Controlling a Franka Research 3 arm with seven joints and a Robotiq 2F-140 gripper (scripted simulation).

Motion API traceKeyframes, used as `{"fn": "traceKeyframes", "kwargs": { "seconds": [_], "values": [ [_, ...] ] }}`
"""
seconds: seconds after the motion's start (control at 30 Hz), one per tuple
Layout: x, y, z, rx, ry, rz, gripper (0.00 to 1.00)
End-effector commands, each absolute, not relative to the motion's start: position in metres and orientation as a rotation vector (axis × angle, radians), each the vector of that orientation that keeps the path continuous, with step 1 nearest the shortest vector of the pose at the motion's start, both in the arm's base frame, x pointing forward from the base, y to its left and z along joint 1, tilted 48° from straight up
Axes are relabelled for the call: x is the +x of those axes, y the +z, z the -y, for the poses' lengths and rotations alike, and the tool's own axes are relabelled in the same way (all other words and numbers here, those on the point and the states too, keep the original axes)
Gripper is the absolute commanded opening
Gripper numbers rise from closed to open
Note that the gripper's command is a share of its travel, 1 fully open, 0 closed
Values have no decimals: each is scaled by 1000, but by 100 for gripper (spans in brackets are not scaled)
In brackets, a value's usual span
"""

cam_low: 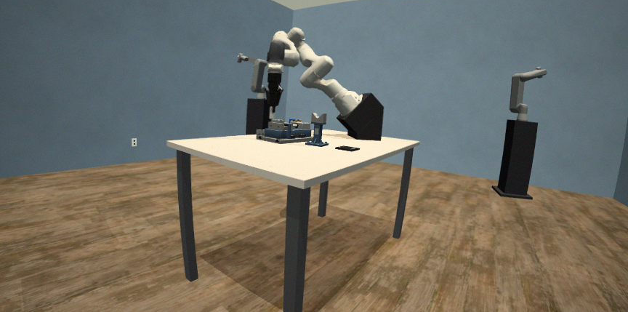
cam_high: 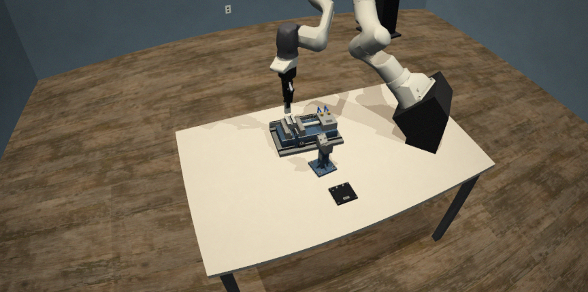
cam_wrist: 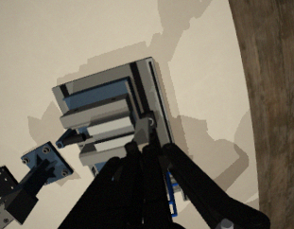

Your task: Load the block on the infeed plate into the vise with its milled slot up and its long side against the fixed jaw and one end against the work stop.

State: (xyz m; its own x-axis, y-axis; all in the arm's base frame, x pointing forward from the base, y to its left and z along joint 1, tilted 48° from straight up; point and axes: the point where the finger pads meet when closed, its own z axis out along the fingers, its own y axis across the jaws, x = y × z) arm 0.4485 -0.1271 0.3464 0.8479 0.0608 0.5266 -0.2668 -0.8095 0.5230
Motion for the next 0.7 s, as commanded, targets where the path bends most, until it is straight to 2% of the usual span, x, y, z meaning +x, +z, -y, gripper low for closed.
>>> {"fn": "traceKeyframes", "kwargs": {
  "seconds": [0.0,0.67],
  "values": [
    [450,347,129,2416,720,155,0],
    [452,343,132,2416,720,155,0]
  ]
}}
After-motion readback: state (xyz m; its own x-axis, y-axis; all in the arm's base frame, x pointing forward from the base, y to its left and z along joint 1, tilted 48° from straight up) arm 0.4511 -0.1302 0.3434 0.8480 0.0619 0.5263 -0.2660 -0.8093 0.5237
